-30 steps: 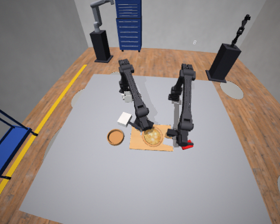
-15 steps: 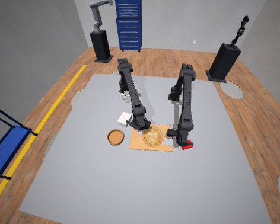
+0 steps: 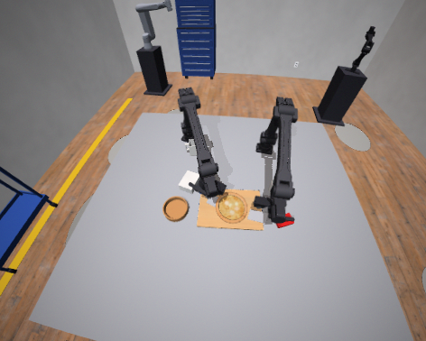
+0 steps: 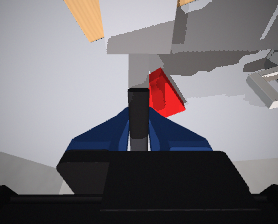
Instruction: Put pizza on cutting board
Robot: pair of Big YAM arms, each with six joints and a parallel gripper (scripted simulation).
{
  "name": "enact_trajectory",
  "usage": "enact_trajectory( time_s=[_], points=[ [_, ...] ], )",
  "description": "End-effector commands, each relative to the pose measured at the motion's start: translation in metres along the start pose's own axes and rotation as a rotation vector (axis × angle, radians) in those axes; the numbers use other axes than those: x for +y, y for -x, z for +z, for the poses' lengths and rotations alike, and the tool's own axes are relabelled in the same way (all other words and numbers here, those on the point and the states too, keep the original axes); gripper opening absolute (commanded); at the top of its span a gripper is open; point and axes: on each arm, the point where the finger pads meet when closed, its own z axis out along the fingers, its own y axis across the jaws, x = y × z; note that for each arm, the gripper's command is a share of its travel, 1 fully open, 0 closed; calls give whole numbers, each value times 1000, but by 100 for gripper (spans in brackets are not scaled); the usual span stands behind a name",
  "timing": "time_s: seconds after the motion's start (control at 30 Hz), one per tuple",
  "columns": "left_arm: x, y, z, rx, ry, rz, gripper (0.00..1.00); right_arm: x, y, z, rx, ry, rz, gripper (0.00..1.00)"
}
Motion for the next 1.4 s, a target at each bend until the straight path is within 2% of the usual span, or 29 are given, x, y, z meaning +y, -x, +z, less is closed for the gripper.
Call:
enact_trajectory(
  time_s=[0.0, 0.13, 0.17, 0.4, 0.57, 0.63, 0.7, 0.73, 0.8, 1.03, 1.17, 1.2, 1.27, 1.3, 1.37],
  points=[
    [18, -15, -30, 12, 76, -16, 6, -9, -9, -30, -47, -55, 5, 6],
    [18, -15, -30, 12, 76, -16, 6, -10, -4, -38, -58, -72, 2, 6],
    [18, -15, -30, 12, 76, -16, 6, 0, -7, -29, -47, -51, -14, 6],
    [18, -15, -30, 12, 76, -16, 6, -6, -24, -17, -36, -46, -3, 6],
    [18, -15, -30, 12, 76, -16, 6, -6, -31, -16, -32, -42, 3, 6],
    [18, -15, -30, 12, 76, -16, 6, -9, -24, -26, -50, -60, 0, 6],
    [18, -15, -30, 12, 76, -16, 6, -9, -24, -26, -50, -60, 0, 6],
    [18, -15, -30, 12, 76, -16, 6, 1, -26, -18, -38, -44, -17, 6],
    [18, -15, -30, 12, 76, -16, 6, -2, -38, -16, -29, -38, -4, 6],
    [18, -15, -30, 12, 76, -16, 6, -6, -49, -12, -30, -41, 4, 6],
    [18, -15, -30, 12, 76, -16, 6, -4, -52, -10, -32, -39, -1, 6],
    [18, -15, -30, 12, 76, -16, 6, -9, -47, -19, -43, -57, 2, 6],
    [18, -15, -30, 12, 76, -16, 6, -9, -47, -19, -43, -57, 2, 6],
    [18, -15, -30, 12, 76, -16, 6, 2, -47, -10, -30, -41, -11, 6],
    [18, -15, -30, 12, 76, -16, 6, 5, -52, -8, -15, -32, -23, 6]
  ],
)
